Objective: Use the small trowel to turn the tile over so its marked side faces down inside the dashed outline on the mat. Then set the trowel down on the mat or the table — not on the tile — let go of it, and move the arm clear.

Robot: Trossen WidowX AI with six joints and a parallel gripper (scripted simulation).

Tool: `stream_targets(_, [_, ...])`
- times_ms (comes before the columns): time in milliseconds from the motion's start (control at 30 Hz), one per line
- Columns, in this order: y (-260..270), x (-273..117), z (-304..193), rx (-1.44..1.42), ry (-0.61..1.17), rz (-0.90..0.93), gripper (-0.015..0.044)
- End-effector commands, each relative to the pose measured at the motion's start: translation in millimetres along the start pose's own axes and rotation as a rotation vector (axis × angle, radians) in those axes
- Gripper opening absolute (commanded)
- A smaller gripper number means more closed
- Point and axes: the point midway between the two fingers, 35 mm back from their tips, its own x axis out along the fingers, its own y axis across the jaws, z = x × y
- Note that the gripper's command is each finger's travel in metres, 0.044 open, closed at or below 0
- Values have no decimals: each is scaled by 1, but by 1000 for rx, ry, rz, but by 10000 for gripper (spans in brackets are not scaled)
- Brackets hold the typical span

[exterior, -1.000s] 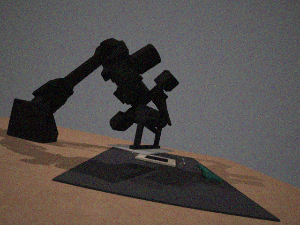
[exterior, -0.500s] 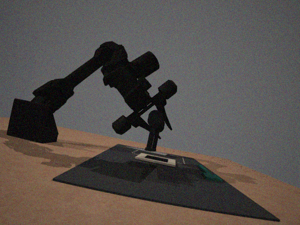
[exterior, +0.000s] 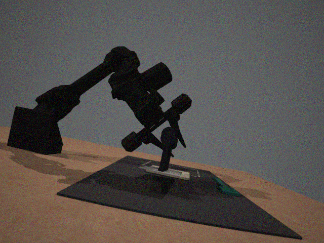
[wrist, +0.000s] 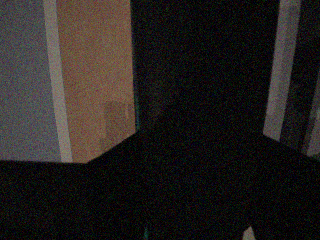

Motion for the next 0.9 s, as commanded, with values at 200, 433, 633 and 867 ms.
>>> stream_targets(200, [-6,10,0,0,-8,15,0])
stream_targets(433, [-12,16,-1,1,-8,16,0])
stream_targets(633, [-11,16,-8,1,-8,15,0])
stream_targets(867, [-10,16,-20,1,-8,14,0])
